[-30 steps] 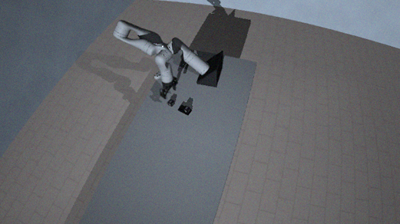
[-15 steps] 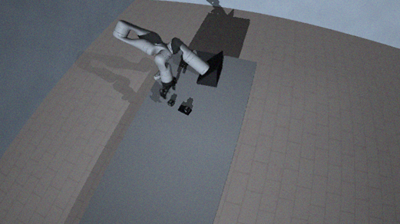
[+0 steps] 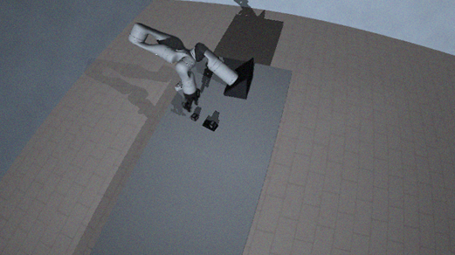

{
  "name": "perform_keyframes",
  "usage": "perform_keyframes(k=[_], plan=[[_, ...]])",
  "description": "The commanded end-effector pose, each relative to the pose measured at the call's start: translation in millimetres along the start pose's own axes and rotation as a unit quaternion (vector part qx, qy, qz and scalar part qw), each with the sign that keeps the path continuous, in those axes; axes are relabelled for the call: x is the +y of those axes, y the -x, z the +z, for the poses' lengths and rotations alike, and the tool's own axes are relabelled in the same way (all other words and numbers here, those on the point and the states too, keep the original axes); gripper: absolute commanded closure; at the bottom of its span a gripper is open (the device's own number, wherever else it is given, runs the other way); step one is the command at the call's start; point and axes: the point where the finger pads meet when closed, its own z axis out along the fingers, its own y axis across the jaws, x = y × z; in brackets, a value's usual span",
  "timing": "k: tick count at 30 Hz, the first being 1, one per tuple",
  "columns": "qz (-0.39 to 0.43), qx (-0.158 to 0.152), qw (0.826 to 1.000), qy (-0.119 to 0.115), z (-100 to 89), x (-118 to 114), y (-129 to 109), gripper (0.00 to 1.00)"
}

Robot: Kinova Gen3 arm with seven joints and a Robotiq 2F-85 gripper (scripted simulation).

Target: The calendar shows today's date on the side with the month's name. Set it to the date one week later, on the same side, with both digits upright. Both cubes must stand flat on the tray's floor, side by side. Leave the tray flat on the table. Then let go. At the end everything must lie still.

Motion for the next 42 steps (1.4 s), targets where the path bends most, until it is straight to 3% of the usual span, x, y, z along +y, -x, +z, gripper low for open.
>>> perform_keyframes(k=[1,42], plan=[[0.0,0.0,1.0,-0.001,-0.5,-0.2,0.3,0.52],[0.0,-0.001,1.0,0.0,4.6,-0.4,0.2,0.52]])
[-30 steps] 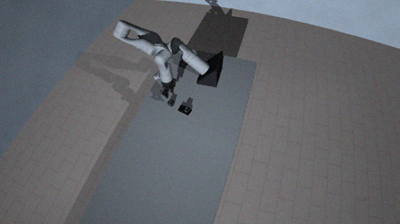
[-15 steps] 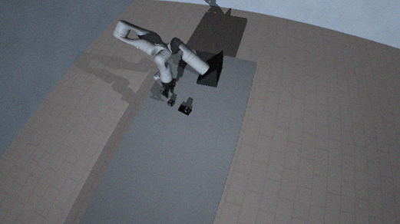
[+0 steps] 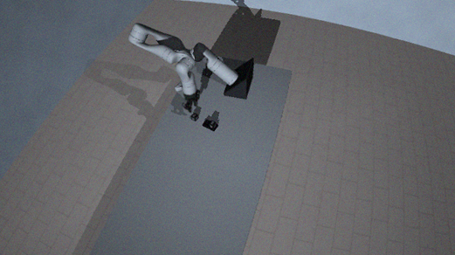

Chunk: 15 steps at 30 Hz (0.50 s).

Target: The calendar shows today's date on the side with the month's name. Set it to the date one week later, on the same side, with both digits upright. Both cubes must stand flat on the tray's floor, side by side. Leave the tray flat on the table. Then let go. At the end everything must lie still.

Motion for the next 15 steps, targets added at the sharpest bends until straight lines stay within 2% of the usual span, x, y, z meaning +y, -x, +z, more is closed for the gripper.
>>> perform_keyframes(k=[1,15], plan=[[0.0,0.0,1.0,0.0,1.7,0,0,0.52],[0.0,0.0,1.0,0.0,19.5,0,0,0.52]])
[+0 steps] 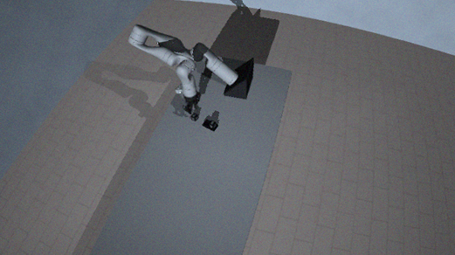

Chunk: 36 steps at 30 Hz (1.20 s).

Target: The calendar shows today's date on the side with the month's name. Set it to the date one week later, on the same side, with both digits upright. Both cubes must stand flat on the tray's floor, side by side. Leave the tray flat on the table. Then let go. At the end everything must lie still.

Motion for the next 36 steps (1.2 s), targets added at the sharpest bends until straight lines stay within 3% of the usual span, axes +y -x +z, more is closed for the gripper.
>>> perform_keyframes(k=[1,16,36], plan=[[-0.001,0.001,1.0,0.002,2.2,1,0,0.52],[-0.001,0.001,1.0,0.002,23.1,1,-1,0.52],[-0.001,0.001,1.0,0.002,29.8,1,-1,0.52]])
